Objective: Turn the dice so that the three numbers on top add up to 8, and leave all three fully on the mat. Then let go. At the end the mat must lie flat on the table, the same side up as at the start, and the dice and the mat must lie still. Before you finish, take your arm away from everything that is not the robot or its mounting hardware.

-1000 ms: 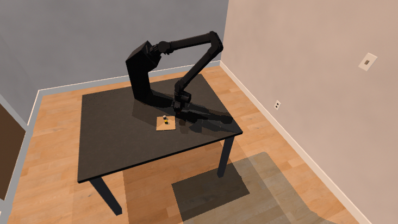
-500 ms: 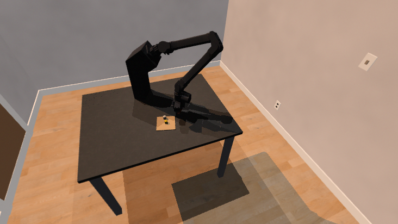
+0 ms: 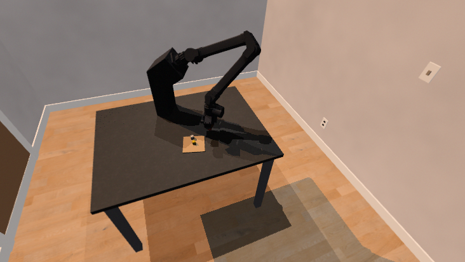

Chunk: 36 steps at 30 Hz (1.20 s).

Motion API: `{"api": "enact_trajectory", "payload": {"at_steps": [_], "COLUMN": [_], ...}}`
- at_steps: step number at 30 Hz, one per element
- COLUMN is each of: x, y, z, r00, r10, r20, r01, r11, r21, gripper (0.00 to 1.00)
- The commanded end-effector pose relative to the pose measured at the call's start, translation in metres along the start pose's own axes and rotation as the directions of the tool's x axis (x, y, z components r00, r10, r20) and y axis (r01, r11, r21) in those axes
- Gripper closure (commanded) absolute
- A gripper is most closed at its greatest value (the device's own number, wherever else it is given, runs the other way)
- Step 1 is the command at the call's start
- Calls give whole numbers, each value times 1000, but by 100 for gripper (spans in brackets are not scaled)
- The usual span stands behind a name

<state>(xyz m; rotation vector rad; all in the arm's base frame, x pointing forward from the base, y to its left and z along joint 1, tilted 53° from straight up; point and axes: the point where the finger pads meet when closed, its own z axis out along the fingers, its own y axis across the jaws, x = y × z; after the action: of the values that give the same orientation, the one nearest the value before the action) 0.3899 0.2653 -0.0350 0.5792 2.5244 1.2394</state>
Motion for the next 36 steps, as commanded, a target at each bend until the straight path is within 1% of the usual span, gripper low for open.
{"api": "enact_trajectory", "payload": {"at_steps": [1, 6, 10, 13, 14, 17, 20, 23, 24, 26, 28, 30, 33, 34, 36], "x": [-4, -3, -3, -3, 2, 1, -2, -4, -12, -29, -61, -61, -122, -122, -153], "y": [-13, -11, -10, -10, -11, -12, -1, -6, -11, -16, -27, -27, -55, -55, -73], "z": [-33, -67, -82, -84, -75, -76, -79, -77, -77, -76, -74, -74, -79, -79, -85], "r00": [1000, 1000, 1000, 1000, 1000, 1000, 1000, 1000, 1000, 999, 995, 995, 976, 976, 960], "r10": [13, 11, 10, 10, 4, 5, -8, -3, 6, -30, -98, -98, -218, -218, -279], "r20": [21, 22, 23, 23, -1, 2, 17, 14, 20, 19, 16, 16, 14, 14, 18], "r01": [-13, -11, -10, -10, -4, -5, 8, 3, -7, 30, 97, 97, 217, 217, 279], "r11": [1000, 1000, 1000, 1000, 1000, 1000, 1000, 1000, 1000, 999, 995, 995, 976, 976, 960], "r21": [20, 16, 14, 14, 25, 24, 1, 10, 20, 26, 32, 32, 31, 31, 24], "gripper": [85, 85, 85, 85, 85, 85, 85, 85, 85, 85, 85, 85, 85, 85, 85]}}
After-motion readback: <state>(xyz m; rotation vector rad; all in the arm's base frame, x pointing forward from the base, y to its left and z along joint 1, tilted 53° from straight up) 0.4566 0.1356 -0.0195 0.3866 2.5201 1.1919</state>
